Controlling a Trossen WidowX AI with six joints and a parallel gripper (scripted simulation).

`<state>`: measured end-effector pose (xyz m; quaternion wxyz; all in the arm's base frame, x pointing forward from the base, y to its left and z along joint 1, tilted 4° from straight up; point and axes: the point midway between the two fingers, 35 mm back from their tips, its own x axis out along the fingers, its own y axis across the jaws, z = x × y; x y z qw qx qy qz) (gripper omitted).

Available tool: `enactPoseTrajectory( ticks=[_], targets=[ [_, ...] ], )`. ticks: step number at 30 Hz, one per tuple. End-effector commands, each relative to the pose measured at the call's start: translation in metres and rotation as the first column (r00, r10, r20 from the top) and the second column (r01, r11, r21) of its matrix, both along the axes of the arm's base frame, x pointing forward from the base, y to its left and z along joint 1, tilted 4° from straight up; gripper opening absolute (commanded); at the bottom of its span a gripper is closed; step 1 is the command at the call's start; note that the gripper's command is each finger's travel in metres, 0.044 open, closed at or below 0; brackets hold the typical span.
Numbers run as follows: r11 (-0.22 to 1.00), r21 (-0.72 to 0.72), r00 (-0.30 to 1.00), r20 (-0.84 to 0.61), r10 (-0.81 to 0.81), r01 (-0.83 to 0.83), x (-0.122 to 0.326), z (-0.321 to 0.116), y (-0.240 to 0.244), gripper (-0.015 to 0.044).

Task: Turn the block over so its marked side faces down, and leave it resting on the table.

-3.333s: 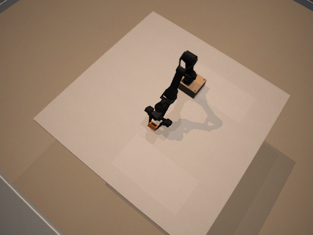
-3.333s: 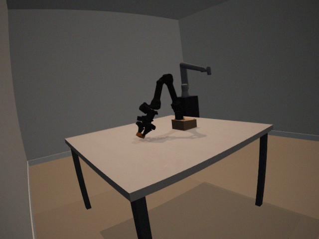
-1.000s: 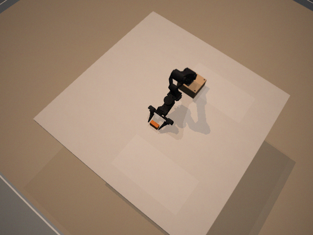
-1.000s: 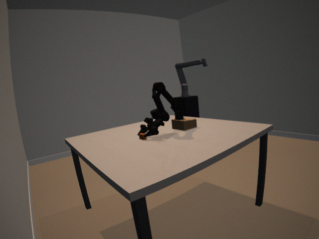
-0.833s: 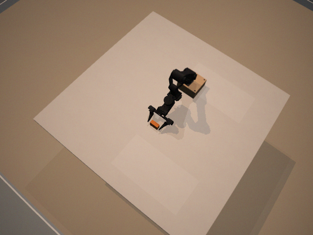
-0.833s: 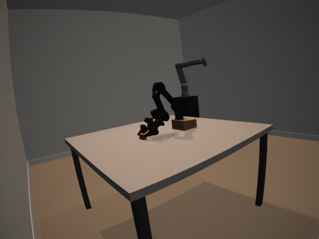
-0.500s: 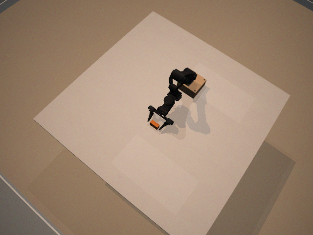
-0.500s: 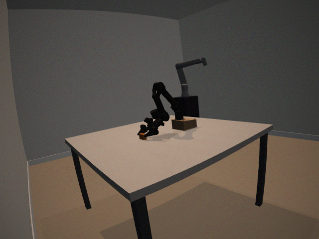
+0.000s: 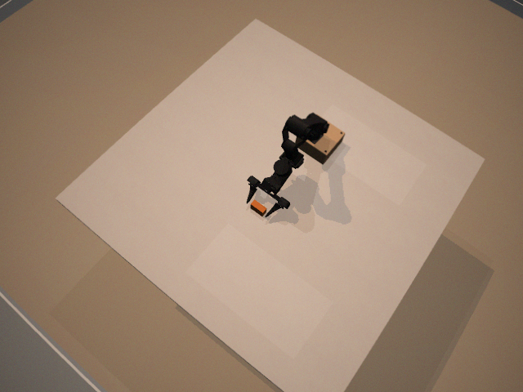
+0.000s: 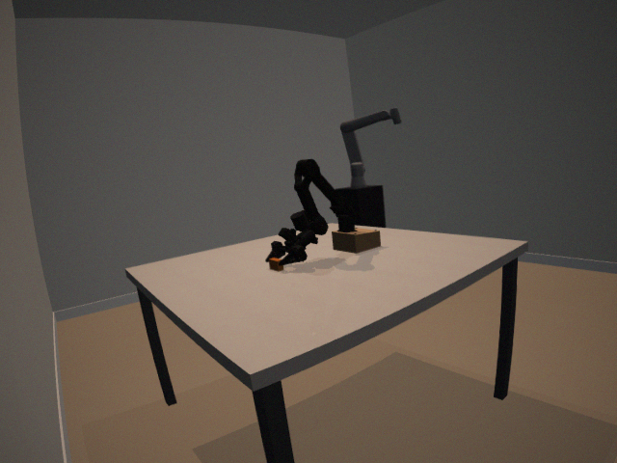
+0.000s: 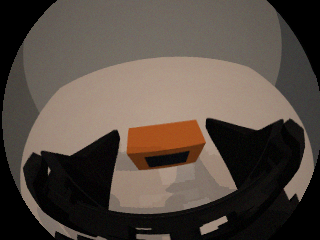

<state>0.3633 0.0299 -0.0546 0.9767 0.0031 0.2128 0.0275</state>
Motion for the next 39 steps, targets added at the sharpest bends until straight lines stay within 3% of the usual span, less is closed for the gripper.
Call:
enactPoseTrajectory(
  ticks=[1, 4, 12, 21, 35, 39],
  targets=[
    [1.000, 0.001, 1.000, 0.001, -0.005, 0.005, 0.000, 0.000, -0.001, 0.0440],
    [1.000, -0.001, 1.000, -0.022, -0.005, 0.005, 0.003, 0.000, 0.000, 0.0440],
    [1.000, -0.017, 0.956, -0.292, -0.001, -0.004, 0.017, 0.018, 0.000, 0.0440],
    [1.000, -0.024, 0.851, -0.526, -0.003, -0.012, -0.014, 0.070, -0.002, 0.0440],
    [1.000, -0.025, 0.843, -0.538, -0.003, -0.012, -0.015, 0.072, -0.003, 0.0440],
    [0.999, -0.030, 0.781, -0.625, -0.005, -0.017, -0.002, 0.073, -0.002, 0.0440]
  ],
)
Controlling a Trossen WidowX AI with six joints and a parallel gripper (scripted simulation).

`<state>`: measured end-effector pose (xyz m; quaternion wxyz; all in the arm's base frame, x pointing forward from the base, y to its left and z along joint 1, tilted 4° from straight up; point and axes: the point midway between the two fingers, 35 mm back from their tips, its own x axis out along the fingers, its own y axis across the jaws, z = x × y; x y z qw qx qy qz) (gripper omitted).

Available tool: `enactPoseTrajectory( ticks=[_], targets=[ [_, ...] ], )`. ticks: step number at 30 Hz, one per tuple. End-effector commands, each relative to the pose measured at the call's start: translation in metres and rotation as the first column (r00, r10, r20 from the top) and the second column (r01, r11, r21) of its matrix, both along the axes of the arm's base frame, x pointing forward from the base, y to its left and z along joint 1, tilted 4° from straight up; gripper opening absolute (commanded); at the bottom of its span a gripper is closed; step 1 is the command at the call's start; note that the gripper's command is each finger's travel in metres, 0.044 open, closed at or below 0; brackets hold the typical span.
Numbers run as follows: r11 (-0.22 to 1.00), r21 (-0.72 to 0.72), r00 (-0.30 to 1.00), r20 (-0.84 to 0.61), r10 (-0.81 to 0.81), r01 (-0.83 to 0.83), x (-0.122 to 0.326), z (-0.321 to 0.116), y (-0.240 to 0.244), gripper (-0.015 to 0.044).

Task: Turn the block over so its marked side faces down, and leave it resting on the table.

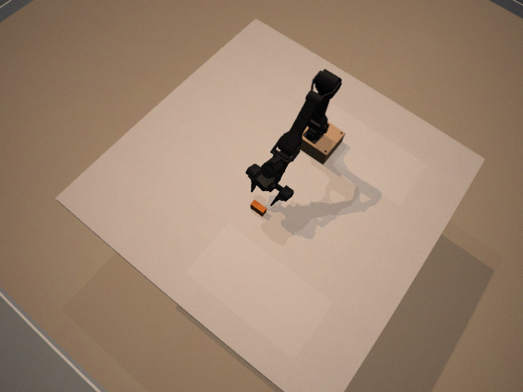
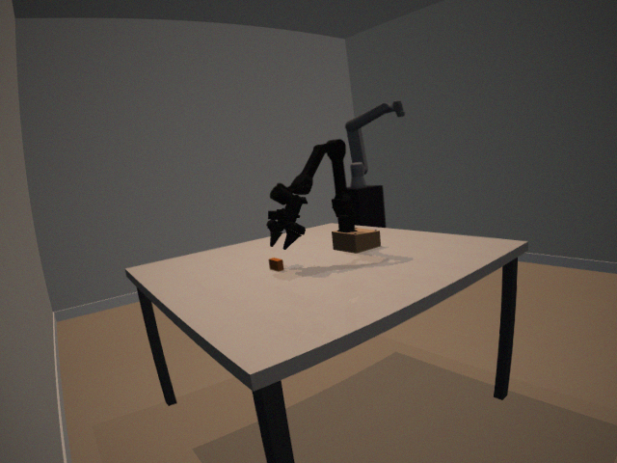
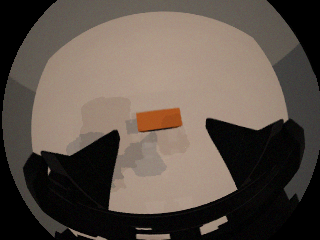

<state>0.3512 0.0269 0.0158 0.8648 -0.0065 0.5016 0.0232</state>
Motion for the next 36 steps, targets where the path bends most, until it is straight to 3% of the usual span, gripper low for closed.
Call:
enactPoseTrajectory(
  ticks=[1, 15, 21, 25, 36],
  targets=[
    [1.000, 0.001, 0.996, -0.086, 0.002, -0.002, 0.013, 0.004, 0.002, 0.0440],
    [1.000, -0.016, 0.859, -0.511, 0.003, -0.013, 0.035, 0.029, 0.002, 0.0440],
    [1.000, -0.017, 0.849, -0.529, 0.003, -0.014, 0.037, 0.031, 0.003, 0.0440],
    [1.000, -0.017, 0.849, -0.529, 0.003, -0.014, 0.035, -0.002, 0.001, 0.0440],
    [1.000, -0.017, 0.848, -0.529, 0.003, -0.014, 0.034, -0.020, 0.002, 0.0440]
  ],
)
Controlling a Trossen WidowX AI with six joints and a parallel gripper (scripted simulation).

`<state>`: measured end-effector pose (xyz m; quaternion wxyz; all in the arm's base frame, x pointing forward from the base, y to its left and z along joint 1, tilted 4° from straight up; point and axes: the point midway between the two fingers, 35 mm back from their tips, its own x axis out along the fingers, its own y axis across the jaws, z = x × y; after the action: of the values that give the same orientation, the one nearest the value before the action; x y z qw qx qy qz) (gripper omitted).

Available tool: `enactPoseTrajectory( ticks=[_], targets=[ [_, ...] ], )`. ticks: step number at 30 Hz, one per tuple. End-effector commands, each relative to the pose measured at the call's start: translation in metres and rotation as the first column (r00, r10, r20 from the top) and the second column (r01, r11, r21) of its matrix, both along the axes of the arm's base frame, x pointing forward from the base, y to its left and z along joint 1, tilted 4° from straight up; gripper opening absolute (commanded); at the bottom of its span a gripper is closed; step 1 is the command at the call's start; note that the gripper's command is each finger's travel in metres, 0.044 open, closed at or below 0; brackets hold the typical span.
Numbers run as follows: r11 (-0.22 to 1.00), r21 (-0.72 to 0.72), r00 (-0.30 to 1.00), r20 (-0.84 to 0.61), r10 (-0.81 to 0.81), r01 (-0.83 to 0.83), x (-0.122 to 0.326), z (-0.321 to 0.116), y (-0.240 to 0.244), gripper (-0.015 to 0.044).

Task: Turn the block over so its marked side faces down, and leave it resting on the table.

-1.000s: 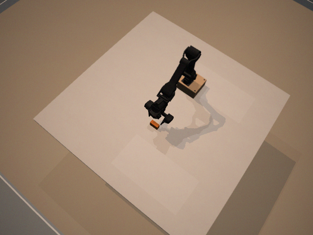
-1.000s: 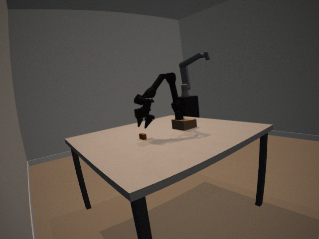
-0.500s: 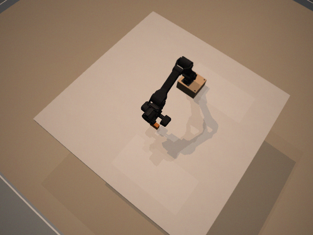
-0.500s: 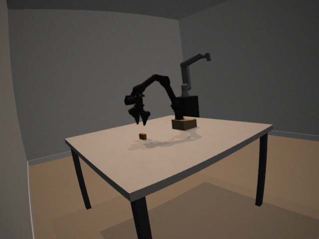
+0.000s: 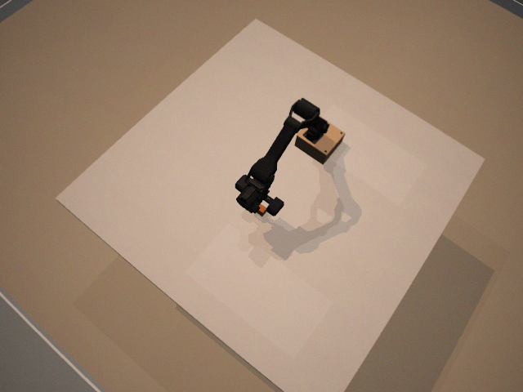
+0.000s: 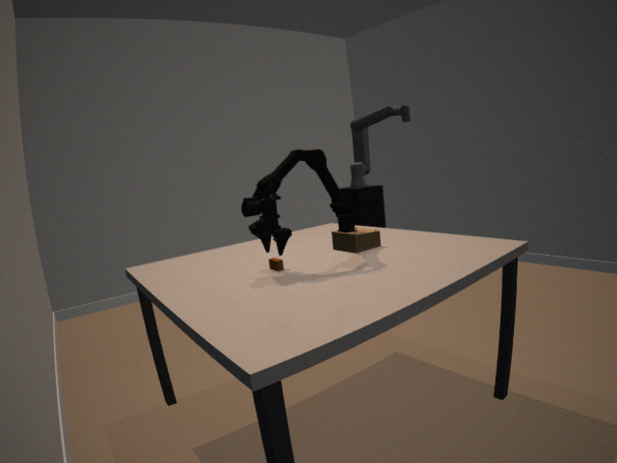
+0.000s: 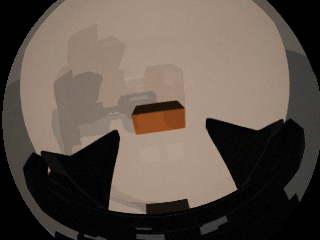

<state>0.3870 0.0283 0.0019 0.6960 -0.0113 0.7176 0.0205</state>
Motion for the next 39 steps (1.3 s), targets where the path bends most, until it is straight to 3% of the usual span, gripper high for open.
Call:
enactPoseTrajectory(
  ticks=[1, 22, 27, 39],
  targets=[
    [1.000, 0.004, 1.000, -0.008, 0.002, -0.002, -0.002, -0.007, 0.001, 0.0440],
    [1.000, 0.004, 1.000, -0.008, 0.002, -0.002, -0.004, -0.038, 0.001, 0.0440],
    [1.000, 0.004, 1.000, -0.008, 0.002, -0.002, -0.004, -0.038, 0.001, 0.0309],
    [1.000, 0.004, 1.000, -0.008, 0.002, -0.002, -0.004, -0.038, 0.001, 0.0229]
  ],
)
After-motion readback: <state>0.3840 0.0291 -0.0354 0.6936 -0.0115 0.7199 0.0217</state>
